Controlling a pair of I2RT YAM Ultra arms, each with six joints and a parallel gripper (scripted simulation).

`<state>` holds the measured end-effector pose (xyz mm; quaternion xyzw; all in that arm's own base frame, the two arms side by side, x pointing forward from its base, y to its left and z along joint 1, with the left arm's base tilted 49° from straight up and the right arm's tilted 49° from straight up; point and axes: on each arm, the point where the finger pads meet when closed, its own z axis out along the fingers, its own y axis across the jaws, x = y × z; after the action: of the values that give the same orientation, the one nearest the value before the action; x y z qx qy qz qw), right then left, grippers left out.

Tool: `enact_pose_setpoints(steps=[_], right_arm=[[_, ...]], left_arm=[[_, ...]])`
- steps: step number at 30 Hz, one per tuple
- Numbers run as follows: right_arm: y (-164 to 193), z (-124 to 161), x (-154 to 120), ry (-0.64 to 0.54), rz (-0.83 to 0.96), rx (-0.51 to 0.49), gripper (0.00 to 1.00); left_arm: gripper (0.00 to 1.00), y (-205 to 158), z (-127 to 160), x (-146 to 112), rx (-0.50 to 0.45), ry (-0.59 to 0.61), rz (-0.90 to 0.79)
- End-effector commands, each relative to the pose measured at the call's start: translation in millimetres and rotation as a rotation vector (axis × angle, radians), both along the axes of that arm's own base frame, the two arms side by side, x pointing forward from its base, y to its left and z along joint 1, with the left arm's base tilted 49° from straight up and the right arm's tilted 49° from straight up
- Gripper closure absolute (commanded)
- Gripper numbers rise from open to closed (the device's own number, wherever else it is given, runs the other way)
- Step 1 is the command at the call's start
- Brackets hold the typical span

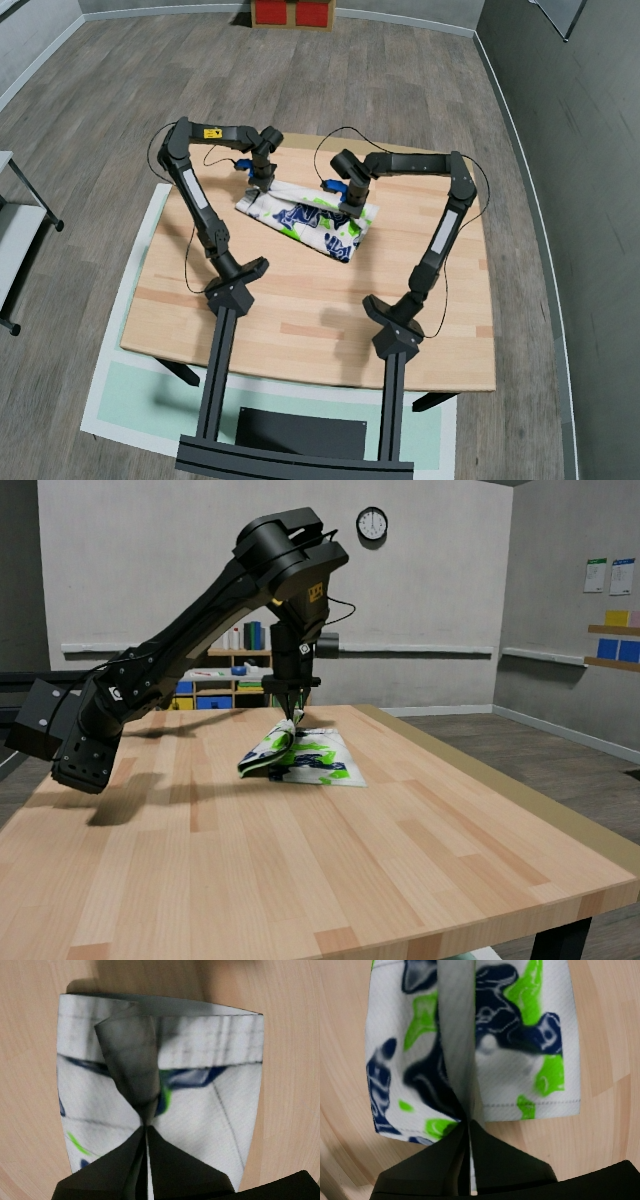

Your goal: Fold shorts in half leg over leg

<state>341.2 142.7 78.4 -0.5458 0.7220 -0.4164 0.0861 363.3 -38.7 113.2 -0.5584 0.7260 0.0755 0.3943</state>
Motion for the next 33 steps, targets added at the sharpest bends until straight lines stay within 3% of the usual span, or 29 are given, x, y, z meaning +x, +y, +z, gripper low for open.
enact_pose_setpoints(steps=[1, 4, 8, 9, 15, 16, 20, 24, 25, 29, 31, 32, 33], right_arm=[[0, 6, 11, 0.039, 0.054, -0.041, 1.00], [-9, 8, 25, 0.044, 0.044, -0.052, 1.00], [1, 16, 14, 0.023, 0.056, -0.044, 1.00], [2, 19, 14, 0.016, 0.057, -0.038, 1.00], [3, 19, 14, 0.016, 0.058, -0.039, 1.00], [-16, 2, 27, 0.088, 0.032, -0.068, 1.00], [-28, 8, 45, 0.095, 0.012, -0.084, 1.00], [-23, 13, 48, 0.068, 0.004, -0.065, 1.00], [-28, 5, 54, 0.127, 0.019, -0.083, 1.00], [-43, 6, 73, 0.150, -0.012, -0.093, 1.00], [-28, 16, 68, 0.093, 0.000, -0.074, 1.00], [-24, 23, 67, 0.080, 0.013, -0.068, 1.00], [-23, 25, 67, 0.077, 0.015, -0.066, 1.00]], left_arm=[[1.00, -2, 32, 12, 0.023, -0.106, -0.002], [1.00, -2, 35, 12, 0.019, -0.114, 0.001], [1.00, -2, 32, 11, 0.021, -0.106, 0.000], [1.00, 3, 17, 22, 0.032, -0.077, 0.015], [1.00, 3, 14, 41, 0.026, -0.086, 0.026], [1.00, 3, 14, 44, 0.024, -0.088, 0.028], [1.00, 1, 12, 57, 0.018, -0.093, 0.032], [1.00, -8, 28, 50, 0.006, -0.123, 0.011], [1.00, -2, 29, 52, 0.004, -0.130, 0.025], [1.00, -5, 31, 52, 0.000, -0.139, 0.019], [1.00, -6, 31, 51, 0.000, -0.138, 0.017], [1.00, 3, 10, 60, 0.016, -0.094, 0.042], [1.00, 3, 9, 63, 0.013, -0.095, 0.043]])
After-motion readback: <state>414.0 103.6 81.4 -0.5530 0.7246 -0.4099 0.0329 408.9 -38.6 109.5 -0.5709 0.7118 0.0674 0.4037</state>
